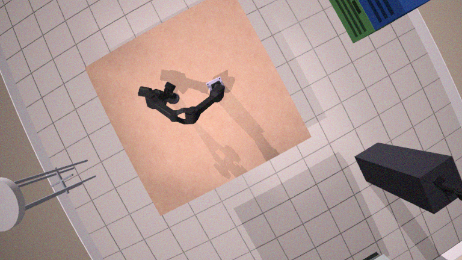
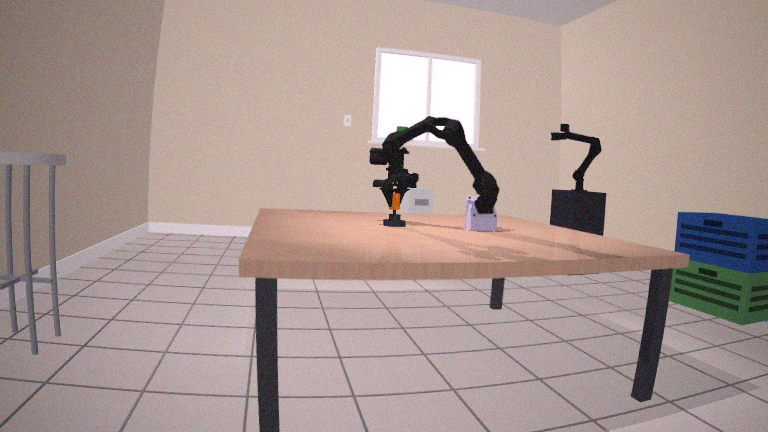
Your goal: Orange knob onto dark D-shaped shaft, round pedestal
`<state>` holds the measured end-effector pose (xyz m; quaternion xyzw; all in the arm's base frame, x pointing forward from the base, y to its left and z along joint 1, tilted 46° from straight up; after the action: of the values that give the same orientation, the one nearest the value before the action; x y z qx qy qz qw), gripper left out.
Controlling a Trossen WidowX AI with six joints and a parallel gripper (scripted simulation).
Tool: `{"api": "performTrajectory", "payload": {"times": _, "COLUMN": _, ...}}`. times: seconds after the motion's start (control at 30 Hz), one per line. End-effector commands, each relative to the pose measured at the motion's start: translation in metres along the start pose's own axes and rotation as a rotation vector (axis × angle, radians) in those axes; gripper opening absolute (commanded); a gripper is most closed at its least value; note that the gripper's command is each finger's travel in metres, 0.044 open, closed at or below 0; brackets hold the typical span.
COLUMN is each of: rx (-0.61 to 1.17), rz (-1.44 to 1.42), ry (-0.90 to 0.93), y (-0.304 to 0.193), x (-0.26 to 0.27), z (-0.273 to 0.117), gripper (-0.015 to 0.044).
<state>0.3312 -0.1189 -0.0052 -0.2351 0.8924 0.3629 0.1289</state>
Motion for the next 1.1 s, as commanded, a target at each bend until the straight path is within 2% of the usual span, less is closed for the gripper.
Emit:
{"api": "performTrajectory", "payload": {"times": 0.0, "rx": 0.005, "rz": 0.0, "ry": -0.003, "y": -0.0007, "x": 0.0005, "z": -0.0018, "gripper": 0.0}}
{"api": "performTrajectory", "payload": {"times": 1.07, "rx": 0.005, "rz": 0.0, "ry": -0.003, "y": 0.0011, "x": 0.0031, "z": 0.0013, "gripper": 0.0}}
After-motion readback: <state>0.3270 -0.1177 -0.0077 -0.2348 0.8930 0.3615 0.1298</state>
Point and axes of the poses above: the point midway between the two fingers, 35 mm back from their tips, its own z axis out along the fingers, its own x axis across the jaws, y = z × x, the point moved 4 cm from there along -z, back along the fingers, and after that the axes turned 3 degrees about z, right-handed, at the moved point
